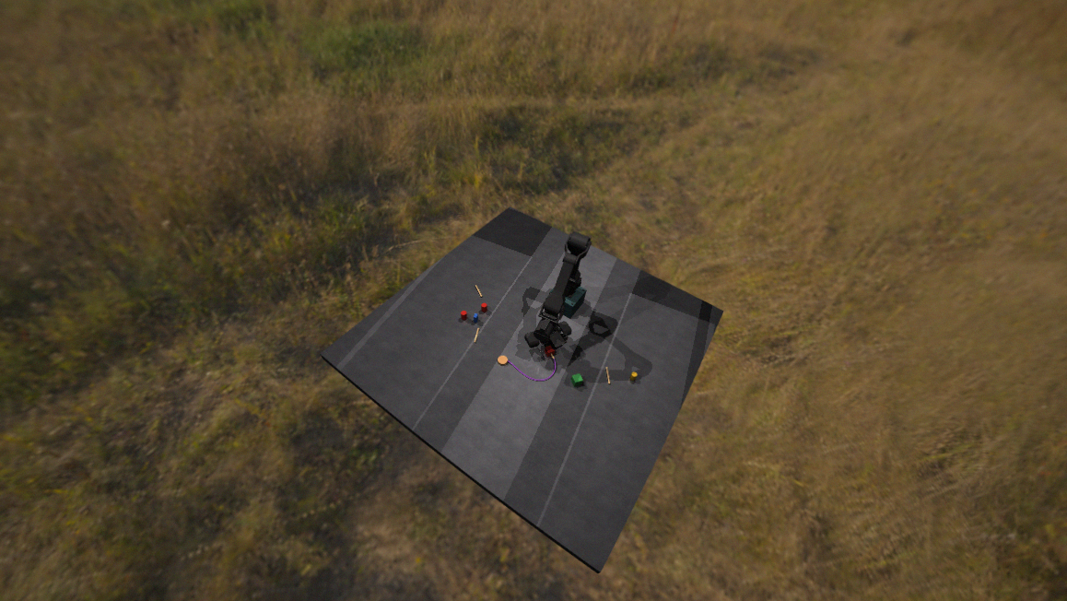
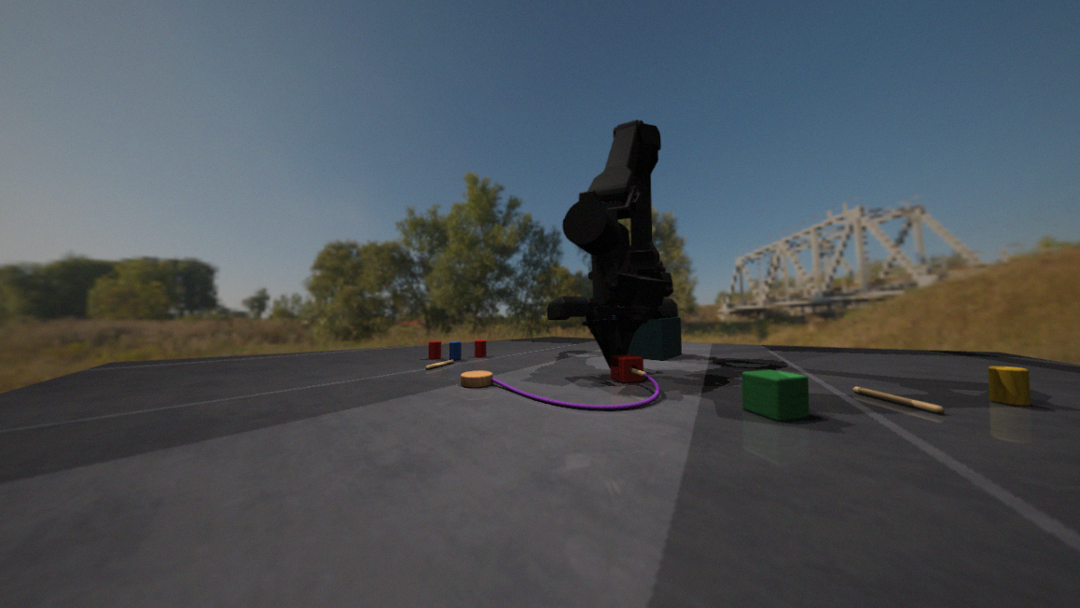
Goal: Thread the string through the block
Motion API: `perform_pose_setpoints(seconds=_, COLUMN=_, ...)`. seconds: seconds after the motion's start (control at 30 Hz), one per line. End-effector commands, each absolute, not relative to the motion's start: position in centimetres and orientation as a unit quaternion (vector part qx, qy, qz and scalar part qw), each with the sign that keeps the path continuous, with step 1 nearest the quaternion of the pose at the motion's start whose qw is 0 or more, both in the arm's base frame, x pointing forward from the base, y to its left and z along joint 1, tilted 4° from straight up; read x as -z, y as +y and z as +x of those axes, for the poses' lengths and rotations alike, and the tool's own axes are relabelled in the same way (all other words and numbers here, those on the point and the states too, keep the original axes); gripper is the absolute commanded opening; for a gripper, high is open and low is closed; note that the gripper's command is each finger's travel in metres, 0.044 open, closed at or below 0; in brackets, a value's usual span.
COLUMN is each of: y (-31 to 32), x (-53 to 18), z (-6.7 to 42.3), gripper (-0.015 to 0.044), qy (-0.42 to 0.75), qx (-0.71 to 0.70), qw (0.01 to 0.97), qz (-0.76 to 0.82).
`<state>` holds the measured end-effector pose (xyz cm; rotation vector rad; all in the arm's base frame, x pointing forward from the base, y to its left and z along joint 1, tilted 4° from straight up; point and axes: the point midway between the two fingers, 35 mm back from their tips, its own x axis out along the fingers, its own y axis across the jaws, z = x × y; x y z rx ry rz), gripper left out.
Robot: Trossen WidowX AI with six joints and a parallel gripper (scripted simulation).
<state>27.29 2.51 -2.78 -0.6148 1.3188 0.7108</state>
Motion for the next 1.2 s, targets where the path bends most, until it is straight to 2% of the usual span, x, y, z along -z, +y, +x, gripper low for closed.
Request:
perform_pose_setpoints(seconds=0.0, y=2.4, x=2.9, z=27.2, gripper=0.0, qy=0.573, qx=-0.325, qw=0.702, qz=-0.269)
perform_pose_setpoints(seconds=1.17, y=0.6, x=3.1, z=25.4, gripper=0.0, qy=0.574, qx=-0.322, qw=0.702, qz=-0.272)
